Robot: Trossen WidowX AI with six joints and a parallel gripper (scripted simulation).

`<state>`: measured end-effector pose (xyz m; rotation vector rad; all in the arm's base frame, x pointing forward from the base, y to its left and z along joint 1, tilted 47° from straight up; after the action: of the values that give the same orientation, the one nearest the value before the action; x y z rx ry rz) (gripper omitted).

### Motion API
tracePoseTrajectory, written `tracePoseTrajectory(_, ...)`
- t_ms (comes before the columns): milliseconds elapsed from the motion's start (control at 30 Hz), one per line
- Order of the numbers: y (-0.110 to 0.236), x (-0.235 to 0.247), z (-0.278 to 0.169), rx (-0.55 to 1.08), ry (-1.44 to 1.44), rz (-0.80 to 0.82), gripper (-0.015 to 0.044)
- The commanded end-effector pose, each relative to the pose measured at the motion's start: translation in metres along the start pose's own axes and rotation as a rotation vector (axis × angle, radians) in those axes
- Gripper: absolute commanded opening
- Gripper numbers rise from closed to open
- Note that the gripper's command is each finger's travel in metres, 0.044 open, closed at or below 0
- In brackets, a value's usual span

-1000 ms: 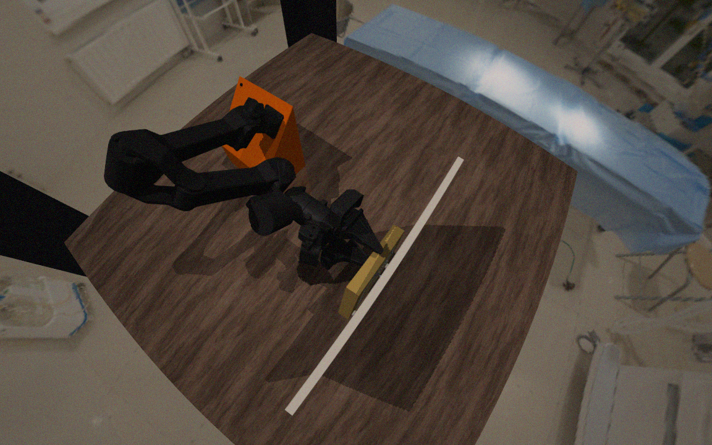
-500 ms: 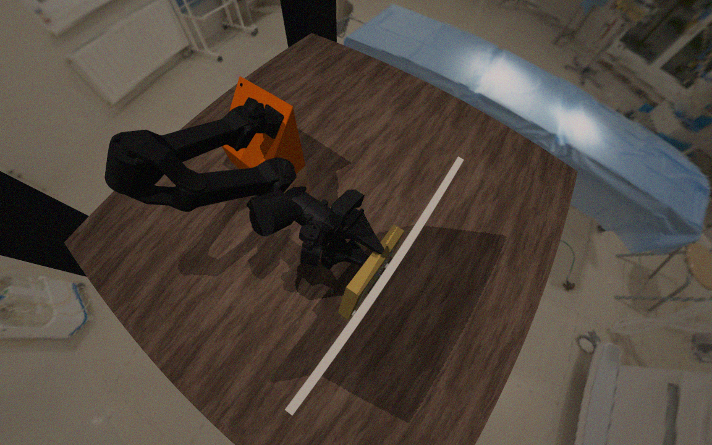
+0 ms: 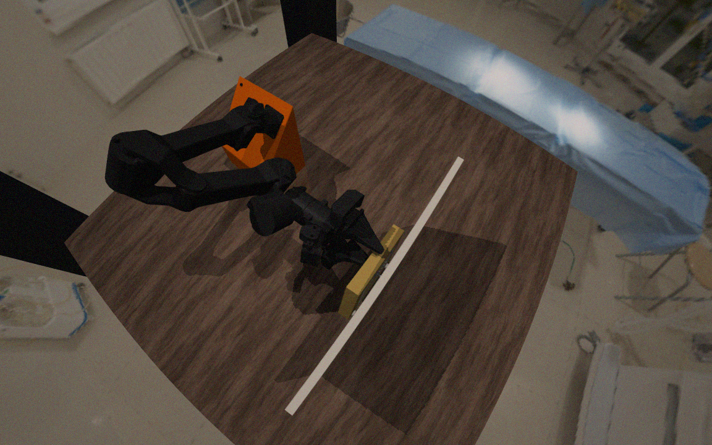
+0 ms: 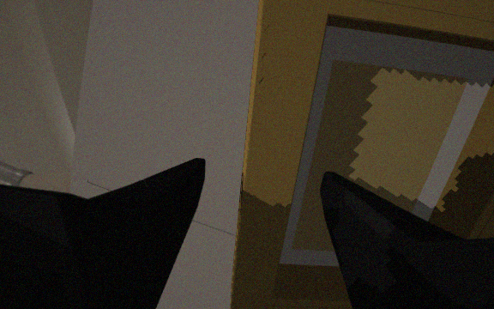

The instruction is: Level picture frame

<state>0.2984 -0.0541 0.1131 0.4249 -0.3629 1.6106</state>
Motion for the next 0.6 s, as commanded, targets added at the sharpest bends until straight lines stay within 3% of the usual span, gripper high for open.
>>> tracePoseTrajectory(0, -0.0002, -0.0006, -0.0005, 0.000, 0.002, -0.003, 0.0234)
tracePoseTrajectory(200, -0.0002, -0.0006, -0.0005, 0.000, 0.002, -0.003, 0.0076)
tracePoseTrajectory(367, -0.0002, -0.0006, -0.0005, 0.000, 0.002, -0.003, 0.0043)
tracePoseTrajectory(433, -0.0002, -0.0006, -0.0005, 0.000, 0.002, -0.003, 0.0000)
tracePoseTrajectory(567, -0.0002, -0.0006, -0.0005, 0.000, 0.002, -0.003, 0.0000)
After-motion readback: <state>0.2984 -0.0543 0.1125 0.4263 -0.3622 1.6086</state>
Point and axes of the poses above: the point midway between the two fingers, 35 mm back from their tips, its own y axis back along the fingers, its own x axis across the jaws, z = x × y, the point moved 8 cm from there along y, back along the fingers, and after that the axes turned 3 degrees about -y, right-handed, at the moved point
